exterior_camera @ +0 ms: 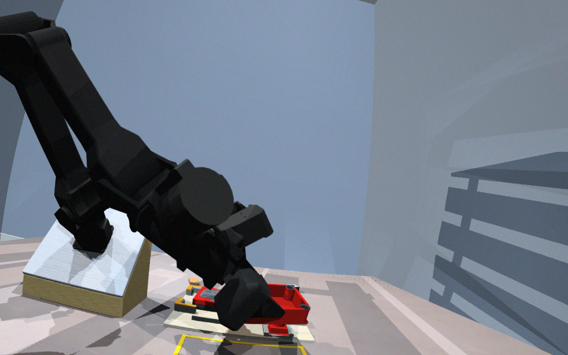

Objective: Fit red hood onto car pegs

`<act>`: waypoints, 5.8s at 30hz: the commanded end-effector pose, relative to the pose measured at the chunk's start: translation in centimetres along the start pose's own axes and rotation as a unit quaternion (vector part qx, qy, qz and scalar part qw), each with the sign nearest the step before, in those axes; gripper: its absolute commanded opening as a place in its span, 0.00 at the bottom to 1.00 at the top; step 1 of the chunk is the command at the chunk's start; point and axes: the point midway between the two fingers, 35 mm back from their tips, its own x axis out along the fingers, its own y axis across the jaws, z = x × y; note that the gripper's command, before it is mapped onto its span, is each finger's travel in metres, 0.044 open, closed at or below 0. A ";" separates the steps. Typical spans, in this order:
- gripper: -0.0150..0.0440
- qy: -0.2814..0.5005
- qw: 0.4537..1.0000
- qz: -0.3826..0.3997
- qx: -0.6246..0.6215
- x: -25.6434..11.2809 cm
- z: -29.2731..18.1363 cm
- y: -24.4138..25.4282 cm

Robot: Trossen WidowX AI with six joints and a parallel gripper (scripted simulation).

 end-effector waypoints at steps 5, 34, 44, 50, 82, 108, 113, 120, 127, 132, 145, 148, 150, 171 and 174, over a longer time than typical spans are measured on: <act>0.25 0.001 0.996 -0.001 0.089 0.0 -0.1 0.0; 0.25 0.001 0.905 -0.001 0.426 0.1 -0.1 0.0; 0.25 0.001 0.847 -0.001 0.532 0.1 -0.1 0.0; 0.25 0.001 0.818 -0.001 0.575 0.1 -0.1 0.0; 0.25 0.001 0.448 -0.002 0.894 0.6 -2.3 -0.7; 0.61 -0.003 0.282 0.002 0.959 0.9 -4.1 -1.5; 0.83 -0.003 0.282 0.002 0.959 0.9 -4.1 -1.5; 1.00 -0.003 0.278 0.002 0.960 0.6 -3.9 -1.6; 1.00 -0.002 0.238 0.001 0.971 -2.9 -2.6 -2.2; 1.00 -0.001 0.202 -0.001 0.979 -6.2 -1.6 -2.0; 1.00 0.001 0.184 -0.003 0.983 -7.9 -1.3 -1.6; 1.00 0.001 0.184 -0.003 0.983 -7.9 -1.3 -1.6; 0.96 0.001 0.184 -0.003 0.983 -7.9 -1.3 -1.6; 1.00 0.229 0.677 -0.141 0.685 -3.7 -2.4 -0.8; 1.00 0.282 0.755 -0.143 0.574 -3.1 -2.3 -0.6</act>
